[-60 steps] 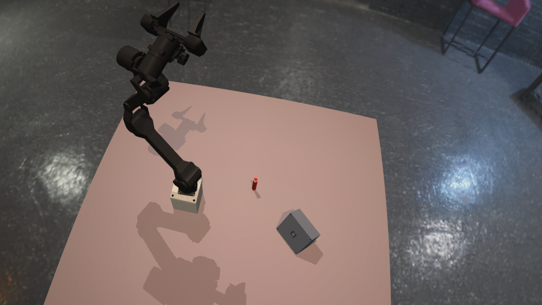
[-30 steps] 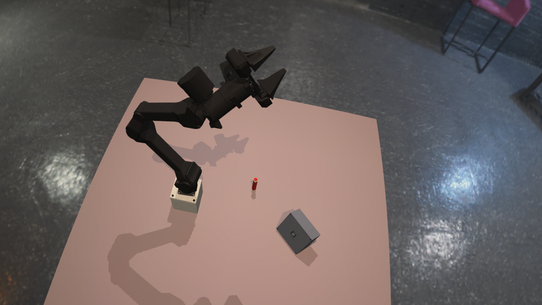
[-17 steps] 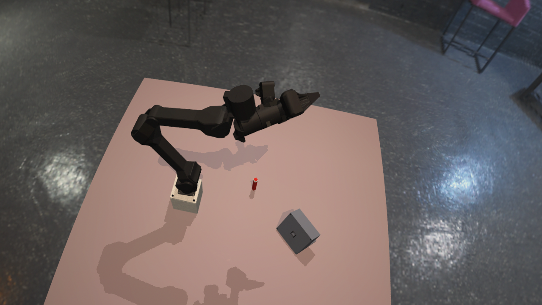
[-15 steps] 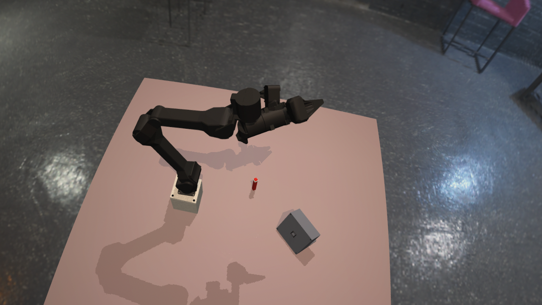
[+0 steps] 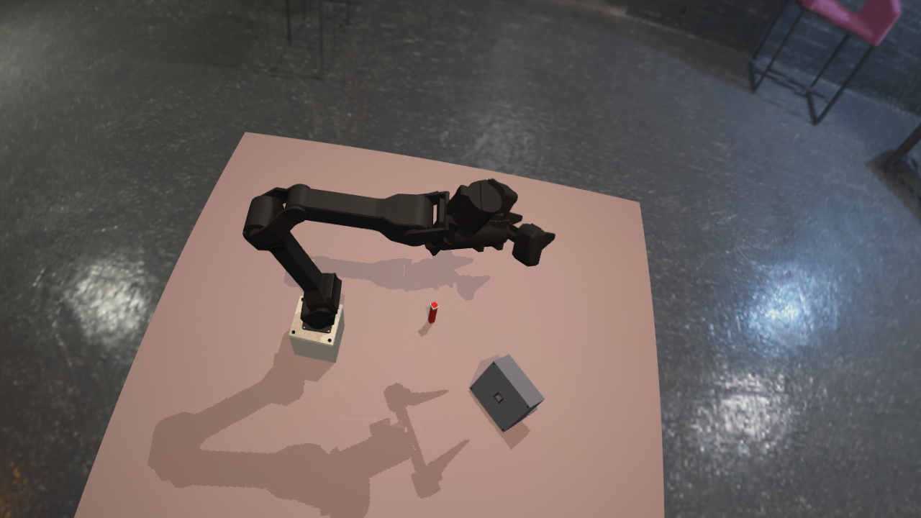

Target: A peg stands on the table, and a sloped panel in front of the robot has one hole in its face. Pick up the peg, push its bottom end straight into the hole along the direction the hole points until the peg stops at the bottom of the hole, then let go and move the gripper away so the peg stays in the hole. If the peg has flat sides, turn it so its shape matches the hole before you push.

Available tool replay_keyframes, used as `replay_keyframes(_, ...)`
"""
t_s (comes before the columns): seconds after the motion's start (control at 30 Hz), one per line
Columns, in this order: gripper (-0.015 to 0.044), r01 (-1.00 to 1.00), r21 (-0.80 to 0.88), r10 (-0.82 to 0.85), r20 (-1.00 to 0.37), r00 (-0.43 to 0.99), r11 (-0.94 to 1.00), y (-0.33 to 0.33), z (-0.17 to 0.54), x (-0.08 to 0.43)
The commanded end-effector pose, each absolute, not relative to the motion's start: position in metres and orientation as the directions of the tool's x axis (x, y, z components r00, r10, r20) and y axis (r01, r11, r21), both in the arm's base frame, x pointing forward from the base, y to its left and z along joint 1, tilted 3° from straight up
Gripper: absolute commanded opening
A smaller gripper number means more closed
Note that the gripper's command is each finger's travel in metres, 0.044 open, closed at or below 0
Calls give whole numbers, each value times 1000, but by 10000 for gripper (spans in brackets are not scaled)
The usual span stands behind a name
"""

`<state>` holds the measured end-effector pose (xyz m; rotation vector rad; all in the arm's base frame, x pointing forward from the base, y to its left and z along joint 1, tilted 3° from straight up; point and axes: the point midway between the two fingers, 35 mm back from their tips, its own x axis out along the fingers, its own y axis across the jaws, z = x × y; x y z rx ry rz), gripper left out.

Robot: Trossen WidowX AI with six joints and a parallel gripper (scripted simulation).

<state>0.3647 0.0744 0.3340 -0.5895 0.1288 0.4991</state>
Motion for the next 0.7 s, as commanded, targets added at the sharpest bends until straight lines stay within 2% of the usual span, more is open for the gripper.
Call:
replay_keyframes(0.0, 440, -545, -384, 398, -399, 826, 745, 83, 287, 367)
replay_keyframes(0.37, 440, -591, -167, 317, -714, 625, 789, 98, 183, 352)
replay_keyframes(0.67, 440, -568, -66, 197, -900, 389, 821, 102, 111, 316)
